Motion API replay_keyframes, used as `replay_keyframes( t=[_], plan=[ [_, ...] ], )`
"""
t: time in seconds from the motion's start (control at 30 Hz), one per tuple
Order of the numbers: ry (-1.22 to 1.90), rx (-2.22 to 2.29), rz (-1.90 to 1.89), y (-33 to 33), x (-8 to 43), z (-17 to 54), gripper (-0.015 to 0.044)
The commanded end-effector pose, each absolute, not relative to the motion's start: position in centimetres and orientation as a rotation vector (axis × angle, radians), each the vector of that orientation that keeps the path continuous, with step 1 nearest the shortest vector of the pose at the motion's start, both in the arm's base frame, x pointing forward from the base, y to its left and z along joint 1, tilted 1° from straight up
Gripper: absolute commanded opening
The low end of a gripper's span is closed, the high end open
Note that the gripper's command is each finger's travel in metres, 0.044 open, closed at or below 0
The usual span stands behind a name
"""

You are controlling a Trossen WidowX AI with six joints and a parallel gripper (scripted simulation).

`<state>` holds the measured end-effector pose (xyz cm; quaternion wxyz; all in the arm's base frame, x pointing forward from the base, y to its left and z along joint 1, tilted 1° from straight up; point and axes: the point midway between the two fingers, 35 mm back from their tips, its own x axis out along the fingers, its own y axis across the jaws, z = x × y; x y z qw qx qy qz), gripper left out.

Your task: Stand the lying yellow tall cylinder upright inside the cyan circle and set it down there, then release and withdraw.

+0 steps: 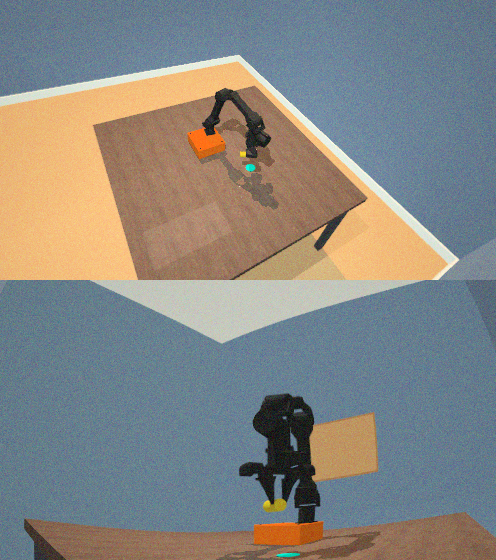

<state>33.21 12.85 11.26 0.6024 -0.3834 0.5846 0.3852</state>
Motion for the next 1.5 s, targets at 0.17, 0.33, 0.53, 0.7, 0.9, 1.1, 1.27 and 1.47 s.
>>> replay_keyframes(
  t=[0.17,0.33,0.53,0.7,0.9,1.1,1.27,1.47],
  plan=[
    [1.318,-0.960,0.978,15.2,32.6,11.4,0.0105],
    [1.308,-0.978,0.997,15.8,32.4,11.4,0.0105],
    [1.300,-0.954,0.991,15.7,32.7,11.2,0.0105],
    [1.285,-0.916,0.979,15.7,33.1,10.8,0.0105],
    [1.267,-0.870,0.966,15.6,33.6,10.3,0.0105],
    [1.248,-0.825,0.953,15.5,34.1,9.8,0.0105],
    [1.232,-0.788,0.942,15.4,34.5,9.5,0.0105],
    [1.212,-0.744,0.929,15.3,34.9,9.1,0.0105]
  ],
)
